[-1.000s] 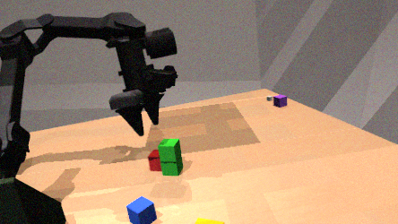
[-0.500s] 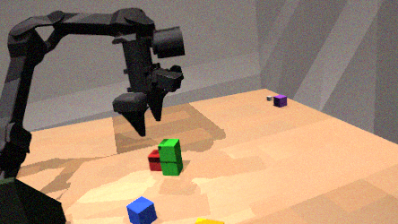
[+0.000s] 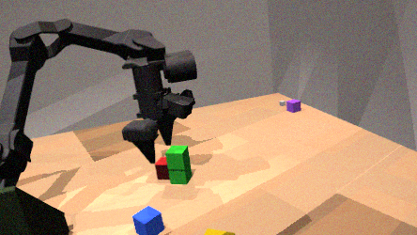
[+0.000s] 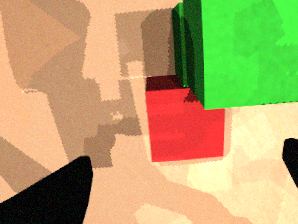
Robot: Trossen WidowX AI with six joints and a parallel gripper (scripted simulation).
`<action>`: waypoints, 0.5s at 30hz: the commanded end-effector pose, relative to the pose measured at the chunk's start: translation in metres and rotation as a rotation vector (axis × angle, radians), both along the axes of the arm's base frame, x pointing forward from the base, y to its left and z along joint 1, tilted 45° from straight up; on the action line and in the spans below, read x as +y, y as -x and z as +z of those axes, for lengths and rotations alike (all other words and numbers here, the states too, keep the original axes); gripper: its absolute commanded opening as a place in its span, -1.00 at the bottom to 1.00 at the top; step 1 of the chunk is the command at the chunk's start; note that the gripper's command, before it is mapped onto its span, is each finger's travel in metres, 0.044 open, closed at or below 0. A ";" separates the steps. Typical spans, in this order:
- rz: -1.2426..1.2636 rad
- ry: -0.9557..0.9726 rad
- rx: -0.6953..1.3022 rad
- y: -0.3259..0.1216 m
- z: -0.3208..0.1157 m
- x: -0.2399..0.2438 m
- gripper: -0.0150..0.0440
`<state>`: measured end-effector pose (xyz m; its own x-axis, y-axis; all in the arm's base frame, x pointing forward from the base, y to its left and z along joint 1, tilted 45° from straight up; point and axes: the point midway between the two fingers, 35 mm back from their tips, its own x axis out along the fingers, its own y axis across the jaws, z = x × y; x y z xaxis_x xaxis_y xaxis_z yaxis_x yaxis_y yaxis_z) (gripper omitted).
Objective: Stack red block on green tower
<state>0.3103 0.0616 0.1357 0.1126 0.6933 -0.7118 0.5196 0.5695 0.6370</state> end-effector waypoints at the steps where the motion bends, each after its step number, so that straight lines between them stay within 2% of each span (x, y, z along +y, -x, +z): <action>1: 0.000 -0.004 0.006 0.001 -0.005 0.005 1.00; 15: 0.000 -0.005 0.006 -0.002 -0.021 0.020 1.00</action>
